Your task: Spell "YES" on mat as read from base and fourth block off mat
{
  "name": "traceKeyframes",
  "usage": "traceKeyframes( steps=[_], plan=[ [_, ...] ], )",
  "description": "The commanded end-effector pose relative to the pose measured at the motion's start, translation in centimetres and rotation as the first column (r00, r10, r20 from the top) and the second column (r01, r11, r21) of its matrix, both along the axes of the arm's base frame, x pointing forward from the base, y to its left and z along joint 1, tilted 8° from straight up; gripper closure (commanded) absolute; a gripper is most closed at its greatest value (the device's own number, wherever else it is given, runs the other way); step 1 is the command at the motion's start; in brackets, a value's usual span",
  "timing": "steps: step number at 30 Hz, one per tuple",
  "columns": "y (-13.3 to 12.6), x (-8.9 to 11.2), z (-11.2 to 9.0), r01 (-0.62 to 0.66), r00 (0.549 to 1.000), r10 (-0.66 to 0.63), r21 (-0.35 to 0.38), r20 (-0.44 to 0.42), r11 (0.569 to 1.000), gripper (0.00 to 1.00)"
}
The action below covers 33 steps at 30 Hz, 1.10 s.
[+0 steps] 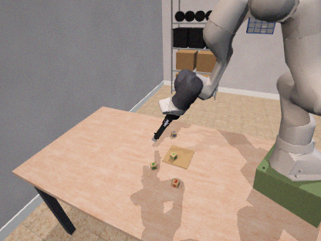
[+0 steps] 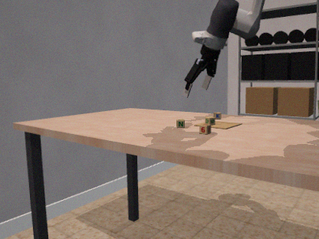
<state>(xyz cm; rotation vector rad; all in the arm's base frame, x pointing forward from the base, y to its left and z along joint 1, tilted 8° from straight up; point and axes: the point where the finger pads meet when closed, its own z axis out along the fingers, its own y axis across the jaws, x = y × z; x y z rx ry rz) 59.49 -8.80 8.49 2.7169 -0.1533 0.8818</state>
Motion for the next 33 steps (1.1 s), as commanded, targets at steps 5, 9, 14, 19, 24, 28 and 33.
traceKeyframes(
  steps=[5, 9, 14, 19, 24, 28, 33],
  plan=[
    [4.7, -7.2, -5.1, -0.033, 0.993, 0.053, 0.177, -0.109, 0.984, 0.0],
    [5.4, -8.9, -6.1, -0.049, 0.987, 0.078, 0.199, -0.14, 0.979, 0.0],
    [5.5, -9.0, -6.1, -0.05, 0.987, 0.079, 0.2, -0.142, 0.978, 0.0],
    [5.5, -9.0, -6.1, -0.05, 0.987, 0.079, 0.2, -0.142, 0.978, 0.0],
    [5.5, -9.0, -6.1, -0.05, 0.987, 0.079, 0.2, -0.142, 0.978, 0.0],
    [5.5, -9.0, -6.1, -0.05, 0.987, 0.079, 0.2, -0.142, 0.978, 0.0],
    [5.5, -9.0, -6.1, -0.05, 0.987, 0.079, 0.2, -0.142, 0.978, 0.0]
  ],
)
